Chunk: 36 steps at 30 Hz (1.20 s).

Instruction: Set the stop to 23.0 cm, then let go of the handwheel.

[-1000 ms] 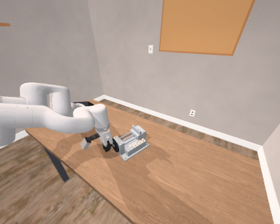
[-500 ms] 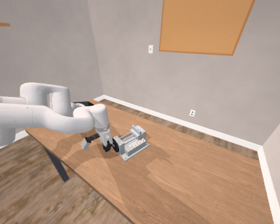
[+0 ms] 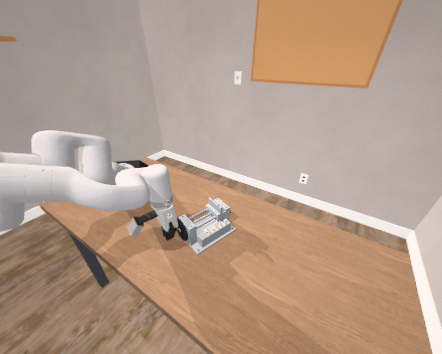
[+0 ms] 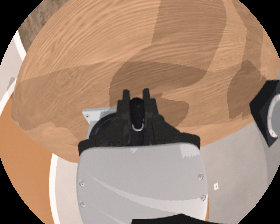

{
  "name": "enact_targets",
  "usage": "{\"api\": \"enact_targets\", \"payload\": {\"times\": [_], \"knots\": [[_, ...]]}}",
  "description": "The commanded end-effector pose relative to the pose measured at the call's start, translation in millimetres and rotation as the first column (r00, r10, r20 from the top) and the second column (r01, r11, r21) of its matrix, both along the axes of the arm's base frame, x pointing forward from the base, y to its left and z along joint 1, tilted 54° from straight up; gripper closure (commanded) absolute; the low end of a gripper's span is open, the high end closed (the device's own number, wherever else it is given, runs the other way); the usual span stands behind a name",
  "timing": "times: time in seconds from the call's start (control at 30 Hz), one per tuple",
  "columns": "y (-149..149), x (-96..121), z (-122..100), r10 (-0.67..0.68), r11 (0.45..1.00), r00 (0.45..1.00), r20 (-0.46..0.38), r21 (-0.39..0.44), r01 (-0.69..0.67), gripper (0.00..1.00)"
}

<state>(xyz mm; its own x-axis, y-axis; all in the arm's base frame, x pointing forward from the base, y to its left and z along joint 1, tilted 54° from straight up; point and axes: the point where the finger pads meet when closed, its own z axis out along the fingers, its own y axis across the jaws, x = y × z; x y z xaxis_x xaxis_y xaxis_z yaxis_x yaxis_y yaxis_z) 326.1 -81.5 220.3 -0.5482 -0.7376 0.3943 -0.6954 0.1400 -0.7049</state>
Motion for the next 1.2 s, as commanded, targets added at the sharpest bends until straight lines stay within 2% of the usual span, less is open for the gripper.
{"api": "enact_targets", "payload": {"times": [0.0,1.17], "knots": [[0.7,0.0,0.4,0.001,1.0,1.0,0.001,0.0,-0.001,0.94],[5.1,-4.7,2.0,0.001,1.0,1.0,0.001,0.0,-0.001,0.94]]}}
